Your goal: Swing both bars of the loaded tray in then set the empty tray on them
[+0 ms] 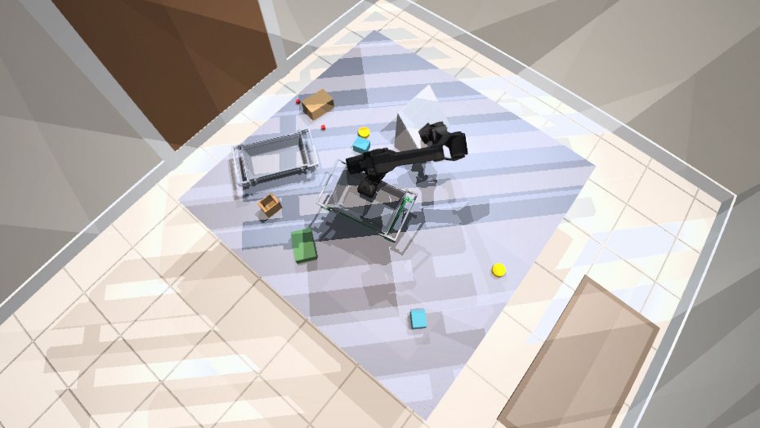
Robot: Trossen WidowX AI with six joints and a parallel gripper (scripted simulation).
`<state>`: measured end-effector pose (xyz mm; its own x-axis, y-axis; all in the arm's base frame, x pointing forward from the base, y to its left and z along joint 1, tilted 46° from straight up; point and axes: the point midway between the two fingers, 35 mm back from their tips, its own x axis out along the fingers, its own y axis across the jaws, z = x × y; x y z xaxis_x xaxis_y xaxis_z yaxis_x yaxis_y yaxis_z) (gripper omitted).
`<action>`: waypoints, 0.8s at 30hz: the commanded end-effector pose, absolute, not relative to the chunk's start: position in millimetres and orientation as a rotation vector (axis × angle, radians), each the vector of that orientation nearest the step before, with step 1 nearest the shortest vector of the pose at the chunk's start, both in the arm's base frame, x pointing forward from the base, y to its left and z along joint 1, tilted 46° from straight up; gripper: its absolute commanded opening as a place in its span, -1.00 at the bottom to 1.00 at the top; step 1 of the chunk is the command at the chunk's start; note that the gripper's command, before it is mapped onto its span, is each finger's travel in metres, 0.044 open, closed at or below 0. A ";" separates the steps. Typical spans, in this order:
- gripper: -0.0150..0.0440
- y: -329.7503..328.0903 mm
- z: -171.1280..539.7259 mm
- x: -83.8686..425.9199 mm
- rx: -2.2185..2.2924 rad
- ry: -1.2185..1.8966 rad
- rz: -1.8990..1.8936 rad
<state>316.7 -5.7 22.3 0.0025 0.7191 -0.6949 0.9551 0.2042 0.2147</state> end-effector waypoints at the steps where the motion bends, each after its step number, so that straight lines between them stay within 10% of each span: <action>1: -0.49 -2.3 17.1 311.2 1.558 1.785 -0.435; 24: -0.49 0.1 13.9 309.0 1.558 1.785 -0.435</action>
